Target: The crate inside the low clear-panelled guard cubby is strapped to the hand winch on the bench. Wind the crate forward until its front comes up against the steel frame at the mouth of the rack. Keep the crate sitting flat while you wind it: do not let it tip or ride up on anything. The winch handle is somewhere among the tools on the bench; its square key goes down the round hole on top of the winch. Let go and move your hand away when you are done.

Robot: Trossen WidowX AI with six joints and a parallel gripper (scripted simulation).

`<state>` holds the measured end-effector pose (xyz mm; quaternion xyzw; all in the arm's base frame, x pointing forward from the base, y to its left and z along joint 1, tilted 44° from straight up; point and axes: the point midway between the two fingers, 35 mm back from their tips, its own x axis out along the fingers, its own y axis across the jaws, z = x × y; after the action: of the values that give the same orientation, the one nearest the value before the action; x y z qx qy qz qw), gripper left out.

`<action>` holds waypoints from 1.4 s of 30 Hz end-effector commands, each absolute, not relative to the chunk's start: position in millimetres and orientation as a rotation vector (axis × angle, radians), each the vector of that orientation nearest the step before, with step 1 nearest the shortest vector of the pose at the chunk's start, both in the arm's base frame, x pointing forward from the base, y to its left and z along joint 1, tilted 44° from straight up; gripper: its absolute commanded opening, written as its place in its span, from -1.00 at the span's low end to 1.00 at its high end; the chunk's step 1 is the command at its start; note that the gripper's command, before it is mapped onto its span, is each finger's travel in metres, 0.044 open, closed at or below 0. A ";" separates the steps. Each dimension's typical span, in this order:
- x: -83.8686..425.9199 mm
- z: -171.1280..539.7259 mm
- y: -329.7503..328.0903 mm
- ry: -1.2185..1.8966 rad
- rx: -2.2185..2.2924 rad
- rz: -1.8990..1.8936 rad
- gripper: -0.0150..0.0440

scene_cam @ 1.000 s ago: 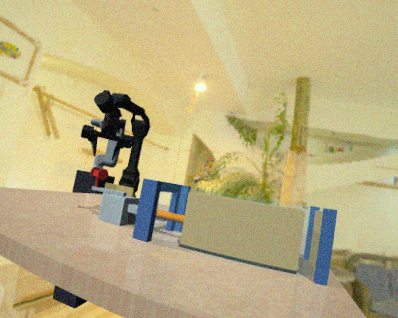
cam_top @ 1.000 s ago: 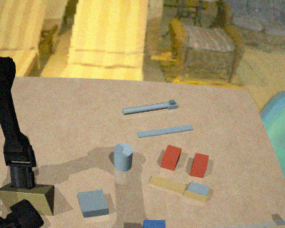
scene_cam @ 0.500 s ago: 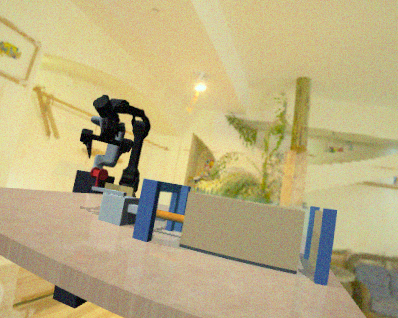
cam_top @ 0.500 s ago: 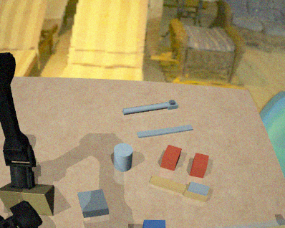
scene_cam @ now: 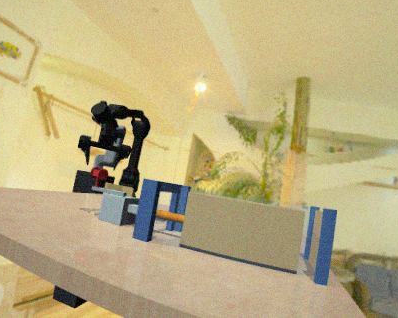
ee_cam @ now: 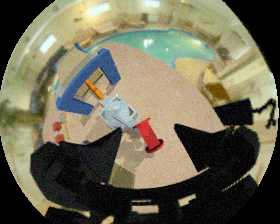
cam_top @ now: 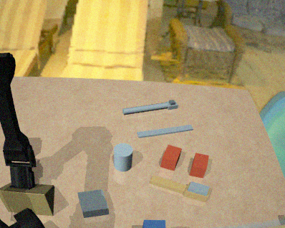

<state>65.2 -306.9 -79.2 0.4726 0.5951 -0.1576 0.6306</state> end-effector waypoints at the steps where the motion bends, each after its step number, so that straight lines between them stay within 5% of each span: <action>1: 65.4 -84.6 -301.2 1.360 1.084 -0.356 1.00; 23: 64.2 -107.2 -278.3 1.360 1.086 -0.356 1.00; 32: 63.8 -105.4 -280.9 1.362 1.084 -0.357 0.20; 42: 63.8 -105.4 -280.9 1.362 1.084 -0.357 -0.03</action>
<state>69.1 -278.7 -104.8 0.4753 0.5919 -0.1488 0.6338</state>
